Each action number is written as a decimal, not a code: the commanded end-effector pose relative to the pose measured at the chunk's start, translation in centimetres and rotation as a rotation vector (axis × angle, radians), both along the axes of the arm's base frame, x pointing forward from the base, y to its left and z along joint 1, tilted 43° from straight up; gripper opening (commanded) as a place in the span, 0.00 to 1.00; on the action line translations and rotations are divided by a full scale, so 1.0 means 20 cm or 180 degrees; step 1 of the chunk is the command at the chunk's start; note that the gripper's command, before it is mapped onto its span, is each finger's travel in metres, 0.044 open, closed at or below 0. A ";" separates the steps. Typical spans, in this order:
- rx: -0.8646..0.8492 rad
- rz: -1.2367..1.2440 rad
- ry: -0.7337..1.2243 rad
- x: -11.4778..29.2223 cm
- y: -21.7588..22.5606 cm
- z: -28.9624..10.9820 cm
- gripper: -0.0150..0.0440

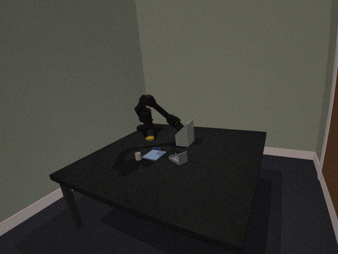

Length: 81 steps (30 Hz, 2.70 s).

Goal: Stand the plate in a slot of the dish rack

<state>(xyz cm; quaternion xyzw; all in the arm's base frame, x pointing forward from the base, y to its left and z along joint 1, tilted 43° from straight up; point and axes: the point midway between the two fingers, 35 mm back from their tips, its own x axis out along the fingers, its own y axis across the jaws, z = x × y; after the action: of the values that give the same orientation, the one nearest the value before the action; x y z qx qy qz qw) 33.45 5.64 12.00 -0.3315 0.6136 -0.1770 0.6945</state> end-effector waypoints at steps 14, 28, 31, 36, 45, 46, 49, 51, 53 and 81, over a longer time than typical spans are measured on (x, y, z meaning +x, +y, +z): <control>0.0150 -0.0500 -0.0442 -0.18 0.26 -0.06 0.25; 0.0290 -0.1156 -0.1020 -0.41 0.41 -0.26 0.25; 0.0313 -0.1142 -0.0898 -0.41 0.39 -0.28 0.25; 0.0419 -0.1079 -0.0501 -0.42 0.35 -0.36 0.25; 0.0713 -0.0890 0.0149 -0.42 0.29 -0.48 0.25; 0.0753 -0.0863 0.0215 -0.42 0.28 -0.49 0.25; 0.0880 -0.0774 0.0404 -0.42 0.27 -0.53 0.25; 0.0970 -0.0708 0.0522 -0.42 0.26 -0.55 0.25; 0.1064 -0.0636 0.0634 -0.42 0.25 -0.57 0.25; 0.2522 0.0894 0.1410 -0.40 0.14 -0.80 0.25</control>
<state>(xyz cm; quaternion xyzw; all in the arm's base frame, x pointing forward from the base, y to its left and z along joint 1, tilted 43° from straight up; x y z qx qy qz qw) 25.51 8.65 -3.68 -0.1514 0.7306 0.2039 0.6338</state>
